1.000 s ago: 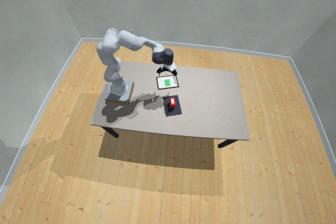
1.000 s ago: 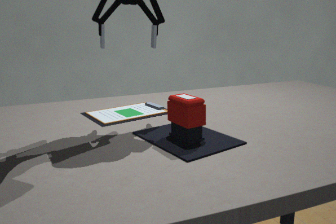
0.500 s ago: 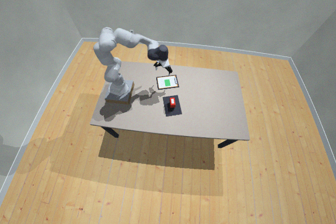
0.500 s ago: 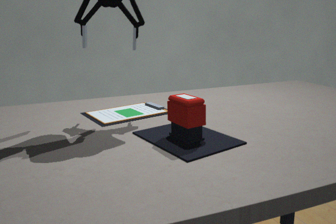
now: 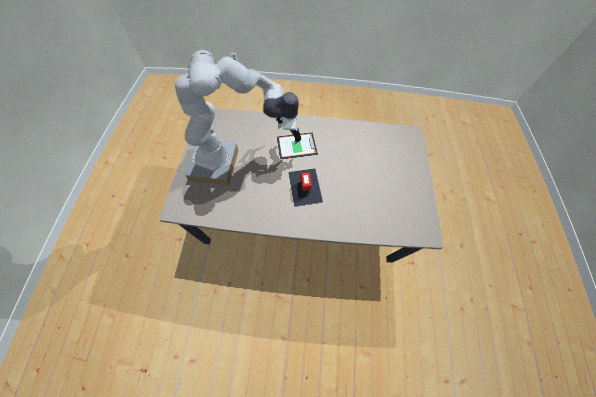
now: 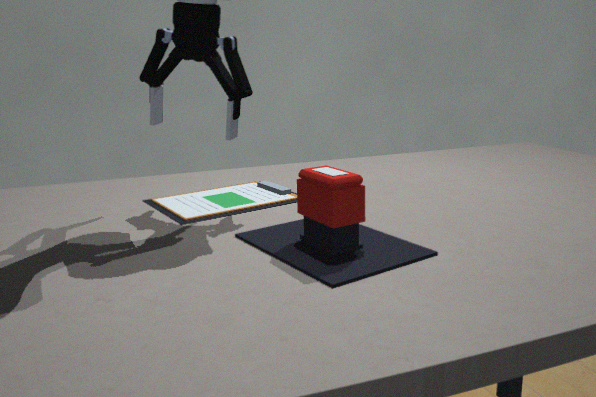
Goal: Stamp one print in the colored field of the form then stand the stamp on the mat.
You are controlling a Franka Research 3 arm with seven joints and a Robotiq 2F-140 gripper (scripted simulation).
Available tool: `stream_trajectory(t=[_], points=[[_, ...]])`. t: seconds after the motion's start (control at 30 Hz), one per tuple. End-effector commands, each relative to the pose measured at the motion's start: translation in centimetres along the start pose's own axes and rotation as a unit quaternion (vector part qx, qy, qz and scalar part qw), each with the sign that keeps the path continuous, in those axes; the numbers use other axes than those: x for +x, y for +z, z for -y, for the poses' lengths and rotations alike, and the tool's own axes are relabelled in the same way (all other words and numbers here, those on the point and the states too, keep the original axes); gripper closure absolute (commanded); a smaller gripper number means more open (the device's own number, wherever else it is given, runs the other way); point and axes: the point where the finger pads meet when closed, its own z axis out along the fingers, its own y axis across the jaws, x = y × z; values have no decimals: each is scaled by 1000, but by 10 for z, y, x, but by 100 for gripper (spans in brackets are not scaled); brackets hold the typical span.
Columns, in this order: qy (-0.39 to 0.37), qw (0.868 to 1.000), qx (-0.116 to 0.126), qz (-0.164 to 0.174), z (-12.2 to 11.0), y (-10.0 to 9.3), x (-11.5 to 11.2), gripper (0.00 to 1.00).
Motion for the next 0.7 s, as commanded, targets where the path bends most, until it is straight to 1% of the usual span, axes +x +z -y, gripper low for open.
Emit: stream_trajectory(t=[0.0, 0.13, 0.2, 0.23, 0.67], points=[[136, 990, 29, -3, 5, -2, -7, 0], [183, 982, 37, 1, 5, -2, -7, 0], [183, 982, 37, 1, 5, -2, -7, 0], [214, 976, 42, 2, 5, -2, -7, 0], [341, 937, 69, -3, 5, -2, -7, 0]])
